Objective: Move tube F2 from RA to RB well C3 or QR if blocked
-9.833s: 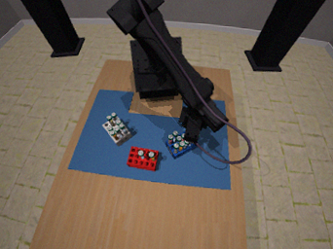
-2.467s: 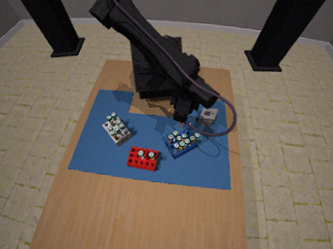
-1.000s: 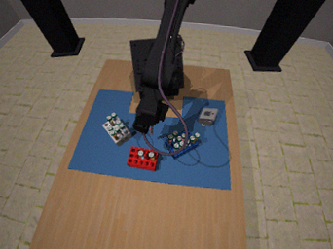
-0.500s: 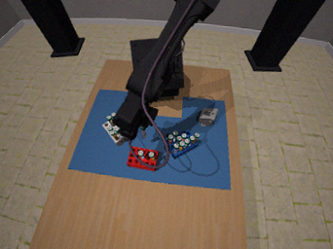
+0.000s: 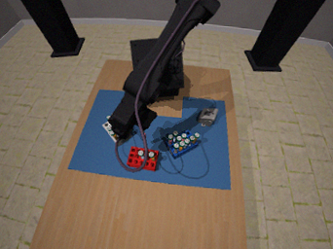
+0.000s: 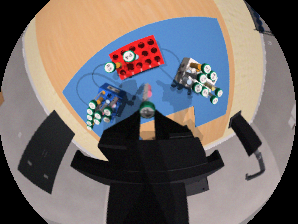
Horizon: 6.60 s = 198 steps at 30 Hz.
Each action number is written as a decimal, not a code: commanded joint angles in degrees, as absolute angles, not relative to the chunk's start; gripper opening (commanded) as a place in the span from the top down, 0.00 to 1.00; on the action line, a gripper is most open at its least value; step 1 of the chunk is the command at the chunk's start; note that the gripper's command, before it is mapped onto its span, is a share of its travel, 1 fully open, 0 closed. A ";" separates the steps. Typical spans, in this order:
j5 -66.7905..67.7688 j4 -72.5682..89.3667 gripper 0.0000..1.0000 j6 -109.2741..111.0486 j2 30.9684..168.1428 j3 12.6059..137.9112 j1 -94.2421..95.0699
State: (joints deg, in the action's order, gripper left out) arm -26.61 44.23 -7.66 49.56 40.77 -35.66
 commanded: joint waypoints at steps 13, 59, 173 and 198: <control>-27.74 44.27 1.00 -31.03 50.59 42.68 -37.53; -30.85 46.00 1.00 -24.66 65.83 56.10 -43.75; -28.62 38.32 1.00 -28.25 68.09 51.65 -39.89; -28.02 36.16 1.00 -29.20 68.40 50.93 -39.31</control>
